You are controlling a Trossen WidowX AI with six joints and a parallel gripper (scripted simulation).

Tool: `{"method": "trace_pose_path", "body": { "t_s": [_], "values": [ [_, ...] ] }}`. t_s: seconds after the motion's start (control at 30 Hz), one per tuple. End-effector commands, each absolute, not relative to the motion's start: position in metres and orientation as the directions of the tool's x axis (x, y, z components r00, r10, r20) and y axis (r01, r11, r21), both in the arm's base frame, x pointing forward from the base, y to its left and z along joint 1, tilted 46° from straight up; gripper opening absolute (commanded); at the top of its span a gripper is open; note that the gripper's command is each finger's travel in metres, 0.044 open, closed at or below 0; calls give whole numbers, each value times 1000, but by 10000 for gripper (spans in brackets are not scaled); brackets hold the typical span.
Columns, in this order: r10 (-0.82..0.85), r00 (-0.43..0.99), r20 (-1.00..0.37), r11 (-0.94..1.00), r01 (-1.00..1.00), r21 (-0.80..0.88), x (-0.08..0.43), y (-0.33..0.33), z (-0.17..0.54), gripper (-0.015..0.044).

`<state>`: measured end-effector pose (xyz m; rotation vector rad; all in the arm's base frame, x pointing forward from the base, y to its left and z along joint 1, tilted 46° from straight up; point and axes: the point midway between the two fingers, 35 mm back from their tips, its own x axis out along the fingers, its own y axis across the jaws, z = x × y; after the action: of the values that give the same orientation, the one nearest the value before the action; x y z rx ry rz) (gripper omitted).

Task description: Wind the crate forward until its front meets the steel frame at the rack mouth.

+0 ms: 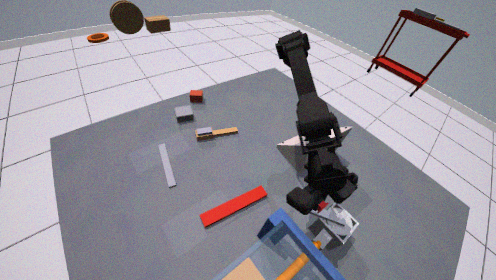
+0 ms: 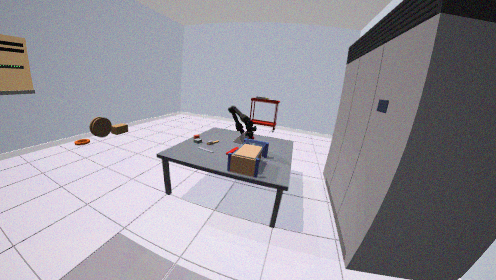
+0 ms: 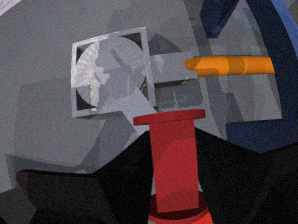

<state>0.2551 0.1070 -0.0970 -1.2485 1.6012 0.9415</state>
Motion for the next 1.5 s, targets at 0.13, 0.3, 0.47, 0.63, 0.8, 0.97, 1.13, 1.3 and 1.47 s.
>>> {"method": "trace_pose_path", "body": {
  "t_s": [0.13, 0.3, 0.47, 0.63, 0.8, 0.97, 1.13, 1.3, 1.47],
  "values": [
    [-319, -108, -942, 209, -977, 41, 267, 108, -103, 0],
    [-318, -107, -942, 209, -977, 41, 271, 110, -106, 0],
    [-318, -107, -942, 209, -977, 41, 275, 112, -109, 0],
    [-318, -107, -942, 209, -977, 40, 280, 114, -112, 0],
    [-318, -106, -942, 209, -977, 40, 284, 116, -115, 0],
    [-318, -106, -942, 209, -977, 40, 287, 119, -118, 0],
    [-317, -106, -942, 209, -977, 39, 291, 122, -121, 0],
    [-317, -105, -943, 209, -977, 39, 294, 124, -125, 0],
    [-317, -105, -943, 209, -977, 39, 297, 127, -128, 0]
  ]
}}
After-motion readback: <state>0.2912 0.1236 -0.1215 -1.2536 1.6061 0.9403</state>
